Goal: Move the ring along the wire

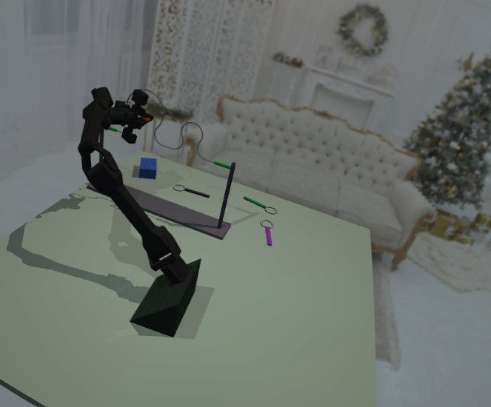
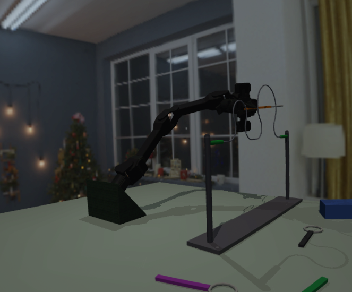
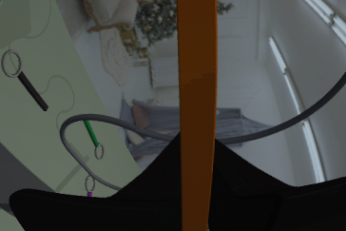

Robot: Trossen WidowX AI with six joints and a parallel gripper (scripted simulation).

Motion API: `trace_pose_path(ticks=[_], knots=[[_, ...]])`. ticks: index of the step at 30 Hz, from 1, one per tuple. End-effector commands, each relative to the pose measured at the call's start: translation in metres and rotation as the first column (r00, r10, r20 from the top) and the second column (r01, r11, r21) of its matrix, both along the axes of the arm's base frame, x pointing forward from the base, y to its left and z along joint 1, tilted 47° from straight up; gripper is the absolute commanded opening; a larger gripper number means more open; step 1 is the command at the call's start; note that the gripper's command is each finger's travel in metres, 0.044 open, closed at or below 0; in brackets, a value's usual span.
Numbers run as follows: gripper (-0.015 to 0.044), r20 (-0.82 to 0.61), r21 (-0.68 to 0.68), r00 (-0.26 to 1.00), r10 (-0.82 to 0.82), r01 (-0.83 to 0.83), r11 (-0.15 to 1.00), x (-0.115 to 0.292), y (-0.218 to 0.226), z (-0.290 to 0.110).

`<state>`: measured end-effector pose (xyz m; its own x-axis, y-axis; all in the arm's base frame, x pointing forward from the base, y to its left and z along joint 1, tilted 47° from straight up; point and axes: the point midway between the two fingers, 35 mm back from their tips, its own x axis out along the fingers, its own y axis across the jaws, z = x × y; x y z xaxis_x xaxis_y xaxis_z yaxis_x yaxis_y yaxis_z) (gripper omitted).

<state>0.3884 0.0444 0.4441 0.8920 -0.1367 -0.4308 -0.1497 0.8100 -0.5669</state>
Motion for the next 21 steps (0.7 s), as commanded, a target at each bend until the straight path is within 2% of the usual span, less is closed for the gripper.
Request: trace_pose_path(ticks=[1, 21], knots=[[-0.0150, -0.003, 0.060, 1.000, -0.006, 0.006, 0.998, 0.0012, 0.0006, -0.0016], [-0.0150, -0.012, 0.305, 1.000, -0.011, 0.014, 0.952, 0.0011, 0.0088, -0.0062]])
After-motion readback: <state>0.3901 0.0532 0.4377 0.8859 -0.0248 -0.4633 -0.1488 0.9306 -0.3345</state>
